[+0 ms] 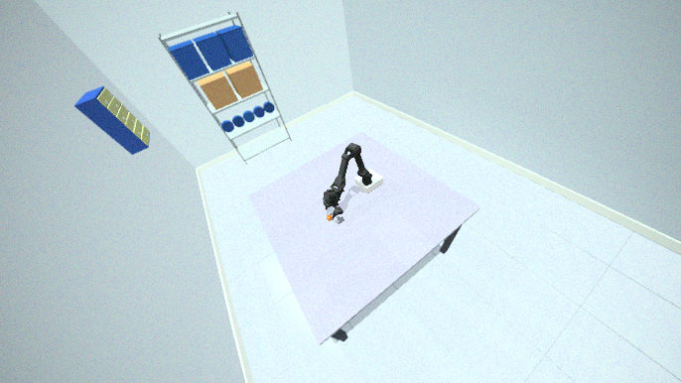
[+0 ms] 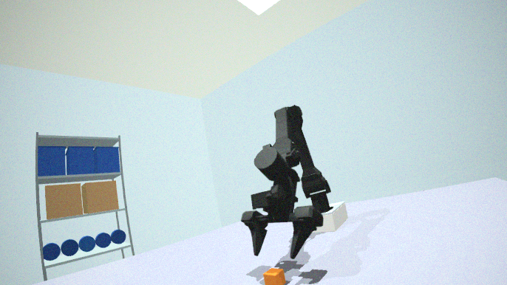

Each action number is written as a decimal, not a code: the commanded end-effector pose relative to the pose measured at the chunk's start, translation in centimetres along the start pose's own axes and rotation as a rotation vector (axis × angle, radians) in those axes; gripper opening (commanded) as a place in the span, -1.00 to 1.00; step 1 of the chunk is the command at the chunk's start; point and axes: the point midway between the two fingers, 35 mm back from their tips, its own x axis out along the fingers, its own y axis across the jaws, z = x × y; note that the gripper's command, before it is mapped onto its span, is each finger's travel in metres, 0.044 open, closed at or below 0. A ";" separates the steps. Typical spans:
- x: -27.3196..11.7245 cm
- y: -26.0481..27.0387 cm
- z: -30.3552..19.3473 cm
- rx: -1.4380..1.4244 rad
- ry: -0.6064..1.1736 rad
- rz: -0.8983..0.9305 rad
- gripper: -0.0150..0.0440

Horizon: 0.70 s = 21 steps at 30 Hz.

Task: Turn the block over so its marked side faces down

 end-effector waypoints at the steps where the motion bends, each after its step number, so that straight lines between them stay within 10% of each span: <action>1: -2.7 -0.1 0.7 0.012 0.075 0.005 1.00; 21: -1.9 0.1 4.7 0.007 0.523 0.008 1.00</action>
